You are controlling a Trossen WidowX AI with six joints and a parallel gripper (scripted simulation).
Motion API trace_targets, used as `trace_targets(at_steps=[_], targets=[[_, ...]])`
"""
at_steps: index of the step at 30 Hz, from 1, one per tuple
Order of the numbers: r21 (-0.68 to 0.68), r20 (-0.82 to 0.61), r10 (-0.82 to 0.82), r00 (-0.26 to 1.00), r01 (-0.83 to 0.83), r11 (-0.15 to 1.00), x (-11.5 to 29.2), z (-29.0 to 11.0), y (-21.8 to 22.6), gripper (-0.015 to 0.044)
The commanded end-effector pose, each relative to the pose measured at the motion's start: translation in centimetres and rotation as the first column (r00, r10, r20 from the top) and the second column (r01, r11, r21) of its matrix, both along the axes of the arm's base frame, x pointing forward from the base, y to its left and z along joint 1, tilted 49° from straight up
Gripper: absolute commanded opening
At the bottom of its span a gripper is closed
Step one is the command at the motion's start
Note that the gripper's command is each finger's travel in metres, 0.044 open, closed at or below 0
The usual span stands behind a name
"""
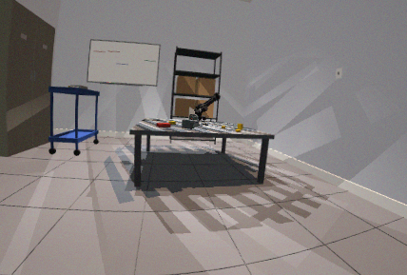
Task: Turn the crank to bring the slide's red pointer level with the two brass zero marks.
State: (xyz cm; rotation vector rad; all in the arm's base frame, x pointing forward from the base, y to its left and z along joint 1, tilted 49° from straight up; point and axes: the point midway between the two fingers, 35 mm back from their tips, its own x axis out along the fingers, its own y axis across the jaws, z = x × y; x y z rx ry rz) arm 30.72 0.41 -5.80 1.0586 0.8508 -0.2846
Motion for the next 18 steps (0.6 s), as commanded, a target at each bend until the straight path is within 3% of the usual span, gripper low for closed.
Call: trace_targets(at_steps=[1, 18], targets=[[0.008, 0.022, 0.014, 1.0, -0.014, 1.0, 0.52, 0.6, 0.46, 0.0], [0.008, 0.023, 0.014, 1.0, -0.014, 1.0, 0.68, 0.89, 0.54, 0.0]])
